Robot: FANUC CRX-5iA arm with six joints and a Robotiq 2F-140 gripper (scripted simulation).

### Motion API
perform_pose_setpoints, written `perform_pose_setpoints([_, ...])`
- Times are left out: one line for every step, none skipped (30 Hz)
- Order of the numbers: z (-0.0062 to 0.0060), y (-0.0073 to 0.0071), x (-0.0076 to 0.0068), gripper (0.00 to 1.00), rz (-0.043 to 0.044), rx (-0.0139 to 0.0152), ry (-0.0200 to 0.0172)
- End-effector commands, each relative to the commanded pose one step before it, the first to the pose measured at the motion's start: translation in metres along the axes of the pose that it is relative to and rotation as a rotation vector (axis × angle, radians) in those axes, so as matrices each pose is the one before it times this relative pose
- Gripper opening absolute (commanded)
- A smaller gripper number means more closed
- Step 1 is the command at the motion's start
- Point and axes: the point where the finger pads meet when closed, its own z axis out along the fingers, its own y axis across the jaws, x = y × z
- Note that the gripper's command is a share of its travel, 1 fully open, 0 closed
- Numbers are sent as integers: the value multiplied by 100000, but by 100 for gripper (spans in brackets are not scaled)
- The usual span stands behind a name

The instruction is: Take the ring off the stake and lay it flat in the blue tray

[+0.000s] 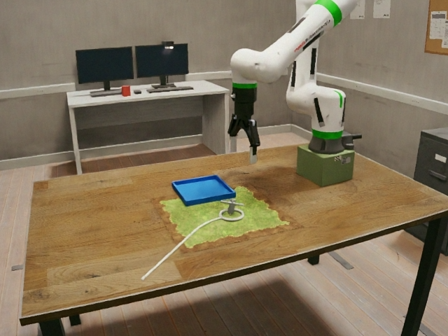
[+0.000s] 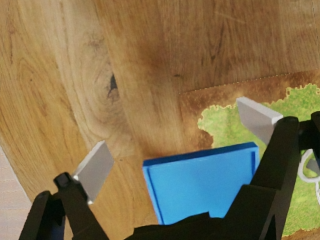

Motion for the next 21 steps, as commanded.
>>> perform_pose_setpoints([-48, -18, -59, 100, -21, 48, -122])
perform_pose_setpoints([0, 0, 0, 100, 0, 0, 0])
perform_pose_setpoints([0, 0, 0, 100, 0, 0, 0])
perform_pose_setpoints([0, 0, 0, 100, 0, 0, 0])
perform_pose_setpoints([0, 0, 0, 100, 0, 0, 0])
perform_pose_setpoints([0, 0, 0, 100, 0, 0, 0])
perform_pose_setpoints([0, 0, 0, 100, 0, 0, 0])
perform_pose_setpoints([0, 0, 0, 100, 0, 0, 0])
perform_pose_setpoints([0, 0, 0, 100, 0, 0, 0])
perform_pose_setpoints([0, 0, 0, 100, 0, 0, 0])
perform_pose_setpoints([0, 0, 0, 100, 0, 0, 0])
perform_pose_setpoints([0, 0, 0, 100, 0, 0, 0])
perform_pose_setpoints([0, 0, 0, 100, 0, 0, 0])
perform_pose_setpoints([0, 0, 0, 100, 0, 0, 0])
perform_pose_setpoints([0, 0, 0, 100, 0, 0, 0])
perform_pose_setpoints([0, 0, 0, 100, 0, 0, 0])
perform_pose_setpoints([0, 0, 0, 100, 0, 0, 0])
perform_pose_setpoints([-7, 22, -37, 100, 92, -3, 2])
perform_pose_setpoints([-42, 143, -235, 100, 580, -19, 12])
perform_pose_setpoints([-98, 354, -561, 100, 1395, -44, 31])
perform_pose_setpoints([-159, 641, -941, 100, 2382, -73, 55])
